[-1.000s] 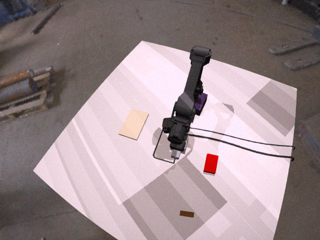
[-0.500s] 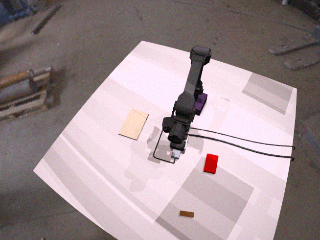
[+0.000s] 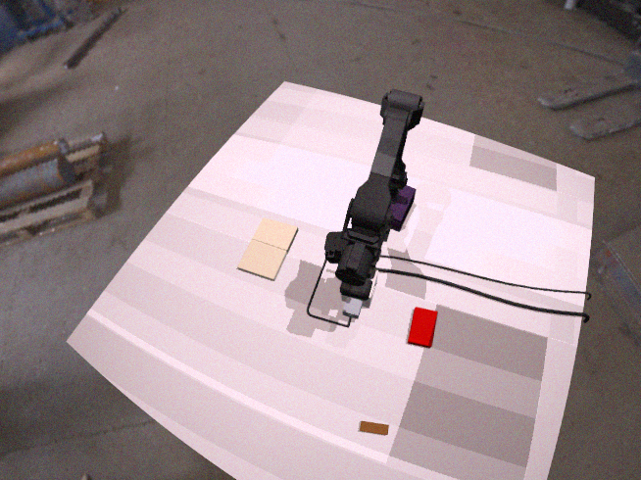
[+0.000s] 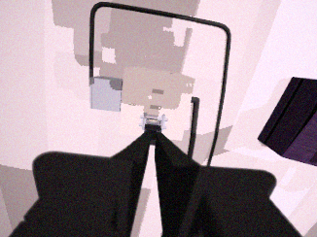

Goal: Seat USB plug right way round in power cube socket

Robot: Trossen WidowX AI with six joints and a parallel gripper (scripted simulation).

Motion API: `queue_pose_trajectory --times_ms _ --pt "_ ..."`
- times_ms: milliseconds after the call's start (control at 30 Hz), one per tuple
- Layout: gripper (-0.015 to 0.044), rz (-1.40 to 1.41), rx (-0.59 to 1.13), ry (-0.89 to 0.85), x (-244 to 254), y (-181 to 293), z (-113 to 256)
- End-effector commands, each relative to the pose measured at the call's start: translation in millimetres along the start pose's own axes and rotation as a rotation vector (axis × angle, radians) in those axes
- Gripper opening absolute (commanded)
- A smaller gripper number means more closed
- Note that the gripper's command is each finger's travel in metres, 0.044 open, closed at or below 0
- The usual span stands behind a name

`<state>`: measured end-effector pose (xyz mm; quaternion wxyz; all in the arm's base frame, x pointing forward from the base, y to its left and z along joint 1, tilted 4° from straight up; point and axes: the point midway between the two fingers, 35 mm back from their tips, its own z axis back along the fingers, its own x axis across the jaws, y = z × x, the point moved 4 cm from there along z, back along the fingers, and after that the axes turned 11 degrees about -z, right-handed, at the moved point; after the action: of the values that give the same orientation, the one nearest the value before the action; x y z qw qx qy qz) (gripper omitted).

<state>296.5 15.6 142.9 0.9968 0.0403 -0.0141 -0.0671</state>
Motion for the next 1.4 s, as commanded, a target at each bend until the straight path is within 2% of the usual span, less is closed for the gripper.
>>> queue_pose_trajectory --times_ms 0,733,1367 --pt "0.0000 0.003 0.000 -0.004 0.8 0.1 4.3" --pt "0.0000 0.017 0.000 -0.002 0.4 0.1 14.5" --pt "0.0000 0.484 0.000 -0.001 0.1 0.1 13.2"
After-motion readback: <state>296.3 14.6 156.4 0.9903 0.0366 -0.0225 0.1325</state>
